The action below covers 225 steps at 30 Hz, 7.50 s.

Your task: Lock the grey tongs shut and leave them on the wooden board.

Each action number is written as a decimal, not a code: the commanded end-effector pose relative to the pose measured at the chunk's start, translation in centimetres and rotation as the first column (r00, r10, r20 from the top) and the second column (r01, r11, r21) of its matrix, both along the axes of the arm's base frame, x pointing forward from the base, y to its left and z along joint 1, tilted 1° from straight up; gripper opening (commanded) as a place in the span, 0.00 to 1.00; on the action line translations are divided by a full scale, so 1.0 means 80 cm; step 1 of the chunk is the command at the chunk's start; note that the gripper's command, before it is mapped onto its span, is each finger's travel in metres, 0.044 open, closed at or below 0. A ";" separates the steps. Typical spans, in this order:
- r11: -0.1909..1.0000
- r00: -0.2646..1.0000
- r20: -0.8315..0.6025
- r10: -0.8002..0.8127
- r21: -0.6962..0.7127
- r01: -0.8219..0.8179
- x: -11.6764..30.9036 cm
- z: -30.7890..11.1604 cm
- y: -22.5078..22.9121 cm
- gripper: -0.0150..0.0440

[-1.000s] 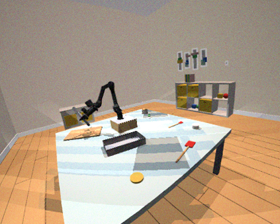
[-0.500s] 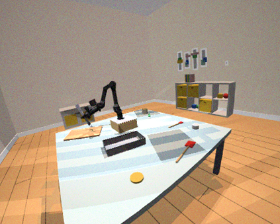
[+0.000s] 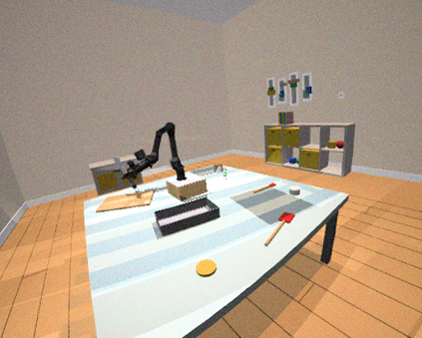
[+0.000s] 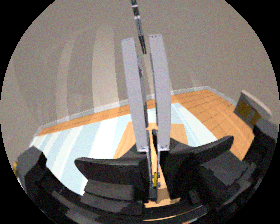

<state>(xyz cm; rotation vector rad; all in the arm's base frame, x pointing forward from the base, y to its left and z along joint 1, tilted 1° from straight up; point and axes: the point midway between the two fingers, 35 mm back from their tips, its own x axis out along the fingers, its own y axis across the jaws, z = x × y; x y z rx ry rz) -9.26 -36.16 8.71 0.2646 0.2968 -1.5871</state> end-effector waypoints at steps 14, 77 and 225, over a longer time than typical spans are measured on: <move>1.000 1.000 0.002 0.005 -0.011 -0.005 0.001 0.004 -0.001 0.00; 0.689 0.996 0.049 -0.071 0.725 0.013 -0.011 -0.048 -0.068 0.00; 0.356 0.999 0.019 -0.039 0.935 -0.003 0.050 -0.027 0.139 1.00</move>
